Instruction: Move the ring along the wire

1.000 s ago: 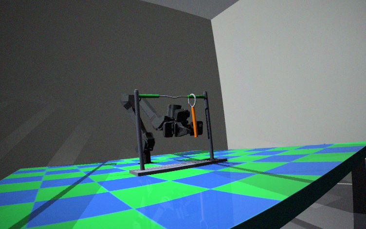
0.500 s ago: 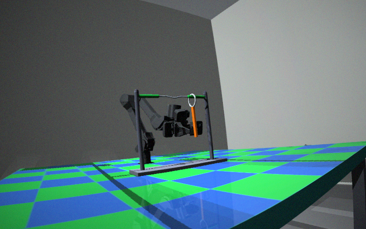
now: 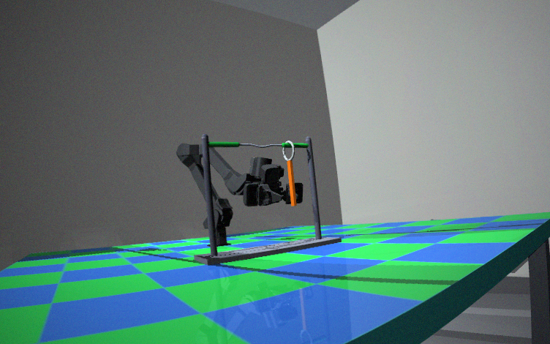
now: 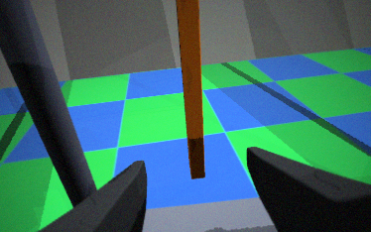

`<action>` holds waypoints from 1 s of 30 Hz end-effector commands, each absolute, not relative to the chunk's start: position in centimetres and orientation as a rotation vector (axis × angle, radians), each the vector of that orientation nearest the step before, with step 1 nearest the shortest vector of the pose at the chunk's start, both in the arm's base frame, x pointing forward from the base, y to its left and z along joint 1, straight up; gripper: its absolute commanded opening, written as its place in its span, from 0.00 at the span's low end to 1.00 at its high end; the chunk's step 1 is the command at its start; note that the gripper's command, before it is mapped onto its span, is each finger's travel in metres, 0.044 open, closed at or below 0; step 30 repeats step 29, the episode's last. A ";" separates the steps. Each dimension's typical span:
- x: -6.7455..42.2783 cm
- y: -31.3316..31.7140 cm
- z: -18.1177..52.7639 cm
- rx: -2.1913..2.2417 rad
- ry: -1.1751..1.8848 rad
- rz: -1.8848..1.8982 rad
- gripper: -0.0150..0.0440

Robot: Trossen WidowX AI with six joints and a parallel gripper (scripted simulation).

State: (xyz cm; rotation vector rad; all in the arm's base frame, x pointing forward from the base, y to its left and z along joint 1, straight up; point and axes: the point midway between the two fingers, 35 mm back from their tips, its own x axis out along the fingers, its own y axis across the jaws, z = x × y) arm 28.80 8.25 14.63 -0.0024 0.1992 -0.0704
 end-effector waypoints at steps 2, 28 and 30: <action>26.0 8.3 15.5 0.012 0.186 -0.069 0.84; 25.0 8.2 15.5 0.011 0.185 -0.068 1.00; 25.0 8.2 15.5 0.011 0.185 -0.068 1.00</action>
